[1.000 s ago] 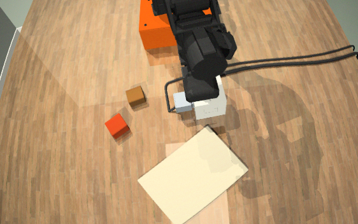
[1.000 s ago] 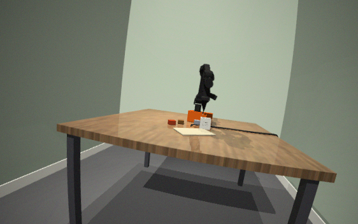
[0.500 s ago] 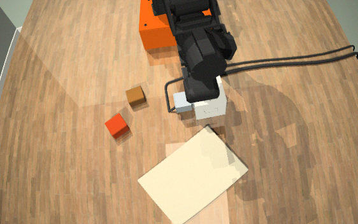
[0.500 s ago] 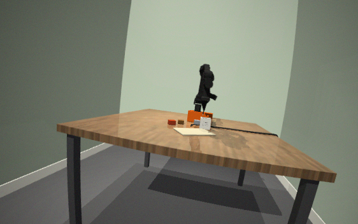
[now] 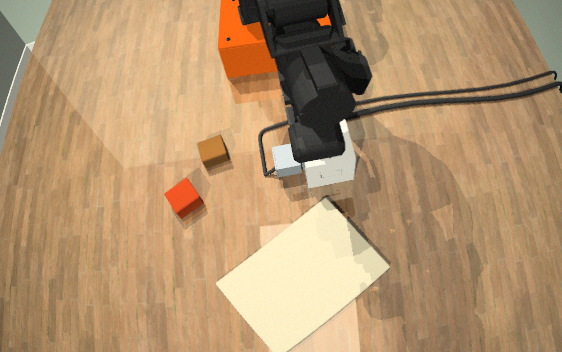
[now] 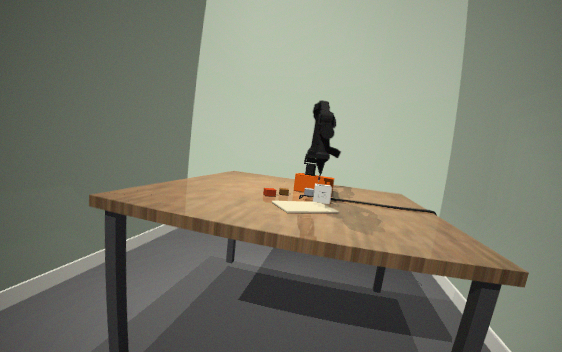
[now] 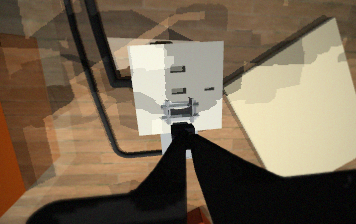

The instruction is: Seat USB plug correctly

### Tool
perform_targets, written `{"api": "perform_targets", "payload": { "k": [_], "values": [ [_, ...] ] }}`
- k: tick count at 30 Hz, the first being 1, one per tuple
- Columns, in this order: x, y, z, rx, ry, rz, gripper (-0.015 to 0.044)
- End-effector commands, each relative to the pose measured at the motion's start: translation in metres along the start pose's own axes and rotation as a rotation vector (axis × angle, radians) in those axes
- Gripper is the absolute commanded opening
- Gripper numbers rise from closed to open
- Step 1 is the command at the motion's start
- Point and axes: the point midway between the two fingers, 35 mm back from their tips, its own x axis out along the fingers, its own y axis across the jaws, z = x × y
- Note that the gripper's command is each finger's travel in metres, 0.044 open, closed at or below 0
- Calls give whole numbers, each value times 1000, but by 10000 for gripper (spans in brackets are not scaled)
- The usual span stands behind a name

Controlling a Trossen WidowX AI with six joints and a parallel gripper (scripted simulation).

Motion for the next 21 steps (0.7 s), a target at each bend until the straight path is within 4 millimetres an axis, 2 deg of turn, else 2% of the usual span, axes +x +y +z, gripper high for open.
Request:
{"api": "perform_targets", "payload": {
  "k": [1, 21],
  "values": [
    [1, -1, 1, -7, -7, -2, 0],
    [3, -1, 2, -11, -20, -2, 0]
  ]
}}
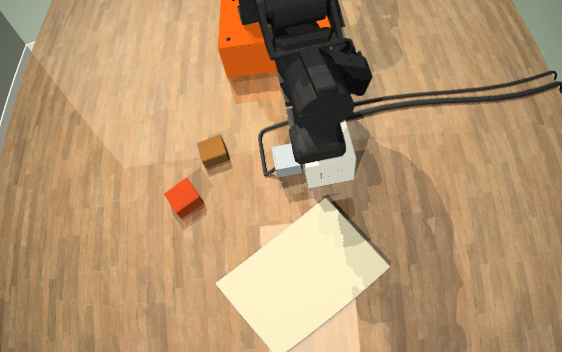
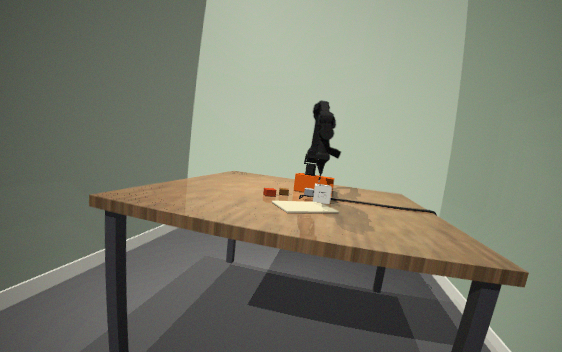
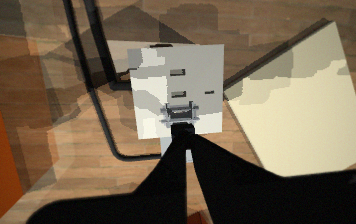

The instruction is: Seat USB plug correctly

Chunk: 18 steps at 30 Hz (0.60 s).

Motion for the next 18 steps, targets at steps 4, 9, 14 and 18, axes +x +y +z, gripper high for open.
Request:
{"api": "perform_targets", "payload": {
  "k": [4, 9, 14, 18],
  "values": [
    [1, -1, 1, -7, -9, -2, 0],
    [2, -1, 1, -8, -12, -2, 0],
    [2, -1, 1, -9, -16, -2, 0],
    [3, -1, 2, -10, -18, -2, 0]
  ]
}}
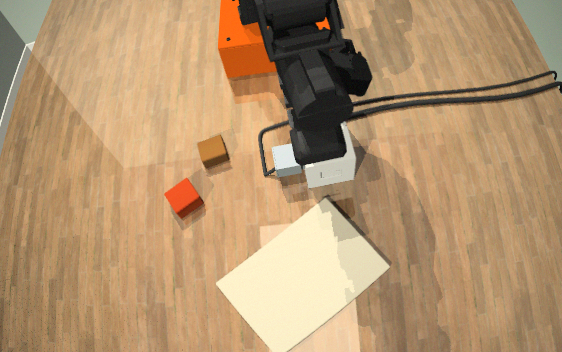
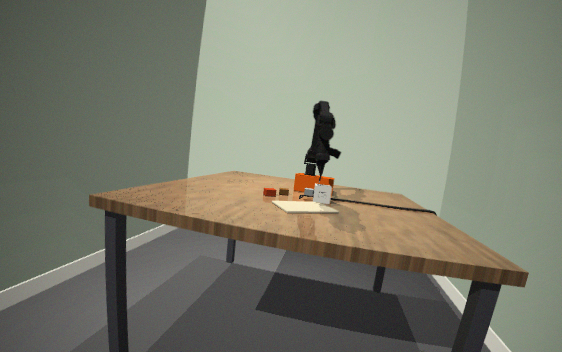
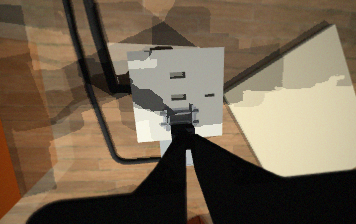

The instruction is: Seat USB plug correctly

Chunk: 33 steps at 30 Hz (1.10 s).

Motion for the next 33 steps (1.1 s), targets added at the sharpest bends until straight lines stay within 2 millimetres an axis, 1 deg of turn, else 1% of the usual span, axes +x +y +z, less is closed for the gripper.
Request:
{"api": "perform_targets", "payload": {
  "k": [1, 33],
  "values": [
    [1, -1, 1, -7, -7, -2, 0],
    [5, -1, 1, -9, -16, -2, 0]
  ]
}}
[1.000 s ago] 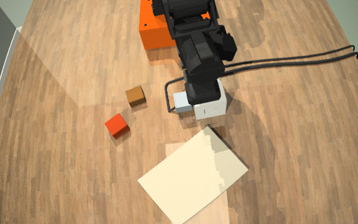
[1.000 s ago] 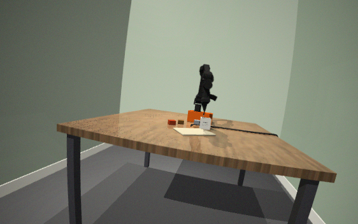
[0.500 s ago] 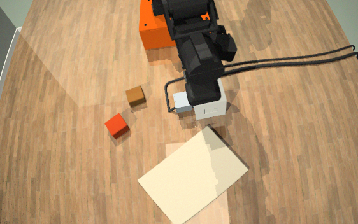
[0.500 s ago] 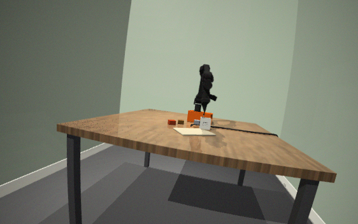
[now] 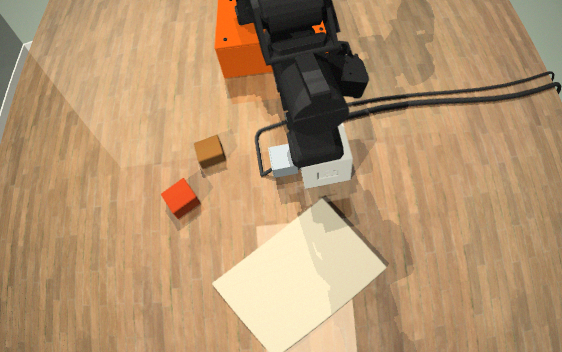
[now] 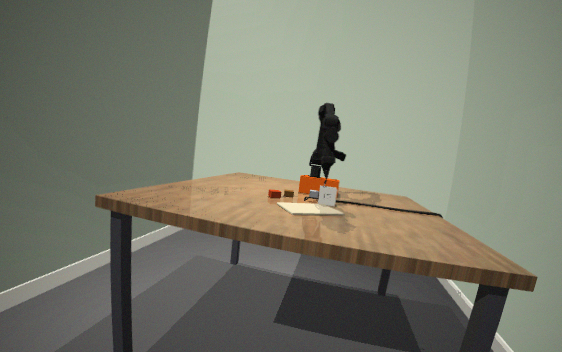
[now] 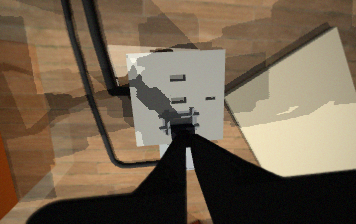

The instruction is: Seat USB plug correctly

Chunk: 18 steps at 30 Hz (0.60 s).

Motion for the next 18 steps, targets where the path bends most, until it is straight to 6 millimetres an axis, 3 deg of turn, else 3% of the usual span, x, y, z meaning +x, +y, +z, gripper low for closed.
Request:
{"api": "perform_targets", "payload": {
  "k": [1, 18],
  "values": [
    [1, 0, 1, -6, -4, -2, 0],
    [3, 0, 0, -6, -4, -2, 0]
  ]
}}
